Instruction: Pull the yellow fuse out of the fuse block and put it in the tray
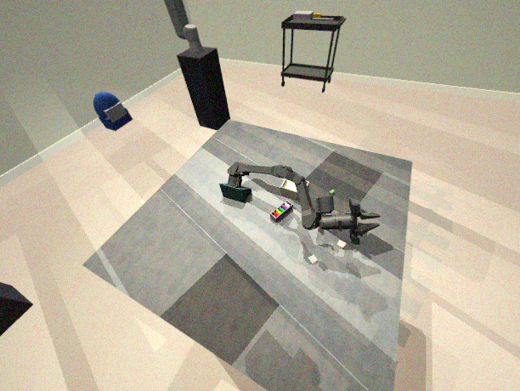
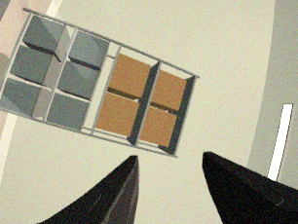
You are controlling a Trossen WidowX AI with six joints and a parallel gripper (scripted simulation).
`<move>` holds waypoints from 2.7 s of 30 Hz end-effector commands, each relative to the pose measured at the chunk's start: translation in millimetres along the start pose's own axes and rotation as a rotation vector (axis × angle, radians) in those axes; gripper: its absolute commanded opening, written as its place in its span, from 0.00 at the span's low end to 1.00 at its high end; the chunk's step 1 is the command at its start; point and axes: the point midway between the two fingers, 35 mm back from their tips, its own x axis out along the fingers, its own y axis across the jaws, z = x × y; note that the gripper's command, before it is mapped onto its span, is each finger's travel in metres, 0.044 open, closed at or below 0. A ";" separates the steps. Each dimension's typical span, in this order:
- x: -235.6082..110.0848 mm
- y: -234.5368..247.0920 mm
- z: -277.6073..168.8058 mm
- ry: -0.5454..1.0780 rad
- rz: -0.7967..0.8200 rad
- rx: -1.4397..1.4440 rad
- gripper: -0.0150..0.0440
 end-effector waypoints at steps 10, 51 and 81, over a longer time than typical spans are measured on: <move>-32.7 39.5 -43.5 0.287 0.435 0.376 0.38; -359.3 -25.7 131.0 1.840 1.323 1.795 0.38; -365.4 -6.1 141.6 1.839 1.324 1.796 0.38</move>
